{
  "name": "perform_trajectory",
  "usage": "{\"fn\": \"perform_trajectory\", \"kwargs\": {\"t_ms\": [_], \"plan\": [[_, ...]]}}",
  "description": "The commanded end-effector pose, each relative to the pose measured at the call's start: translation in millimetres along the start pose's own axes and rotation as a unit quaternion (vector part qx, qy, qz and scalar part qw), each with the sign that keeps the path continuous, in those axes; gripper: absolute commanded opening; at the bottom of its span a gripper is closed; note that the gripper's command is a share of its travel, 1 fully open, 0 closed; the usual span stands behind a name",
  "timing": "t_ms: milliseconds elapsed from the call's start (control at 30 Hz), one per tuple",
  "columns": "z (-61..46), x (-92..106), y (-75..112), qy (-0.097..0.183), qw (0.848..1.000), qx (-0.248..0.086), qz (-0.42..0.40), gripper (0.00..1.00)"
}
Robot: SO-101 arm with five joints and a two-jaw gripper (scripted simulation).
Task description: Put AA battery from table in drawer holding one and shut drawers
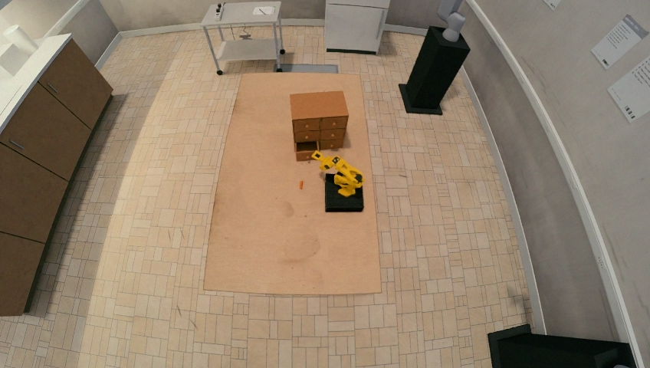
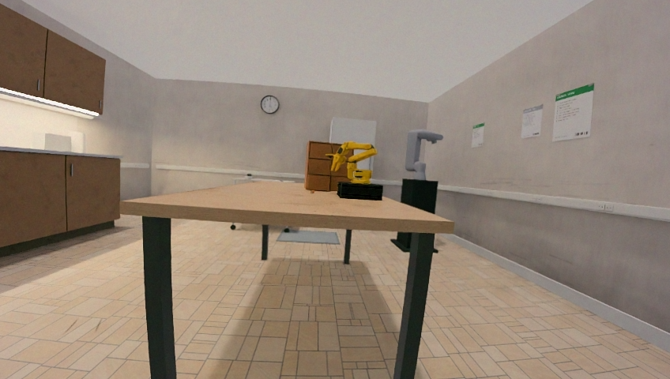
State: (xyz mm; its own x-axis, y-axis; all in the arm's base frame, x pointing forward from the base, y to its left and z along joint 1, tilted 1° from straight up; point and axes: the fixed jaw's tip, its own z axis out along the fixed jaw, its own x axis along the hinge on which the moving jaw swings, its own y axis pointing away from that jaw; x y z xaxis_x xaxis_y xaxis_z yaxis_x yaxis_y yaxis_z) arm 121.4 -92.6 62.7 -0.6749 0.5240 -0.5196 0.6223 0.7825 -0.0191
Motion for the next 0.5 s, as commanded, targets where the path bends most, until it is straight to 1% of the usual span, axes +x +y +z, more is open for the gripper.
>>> {"fn": "perform_trajectory", "kwargs": {"t_ms": [0, 200, 367, 433, 467], "plan": [[-1.4, -19.7, -3.2, -0.026, 1.000, 0.005, 0.004, 0.21], [0.1, -56.0, -8.5, -0.073, 0.997, 0.012, 0.014, 0.21], [4.5, -85.9, -13.8, -0.112, 0.993, 0.018, 0.023, 0.21], [4.5, -85.9, -13.8, -0.112, 0.993, 0.018, 0.023, 0.21], [5.7, -91.8, -15.0, -0.119, 0.992, 0.019, 0.024, 0.21]]}}
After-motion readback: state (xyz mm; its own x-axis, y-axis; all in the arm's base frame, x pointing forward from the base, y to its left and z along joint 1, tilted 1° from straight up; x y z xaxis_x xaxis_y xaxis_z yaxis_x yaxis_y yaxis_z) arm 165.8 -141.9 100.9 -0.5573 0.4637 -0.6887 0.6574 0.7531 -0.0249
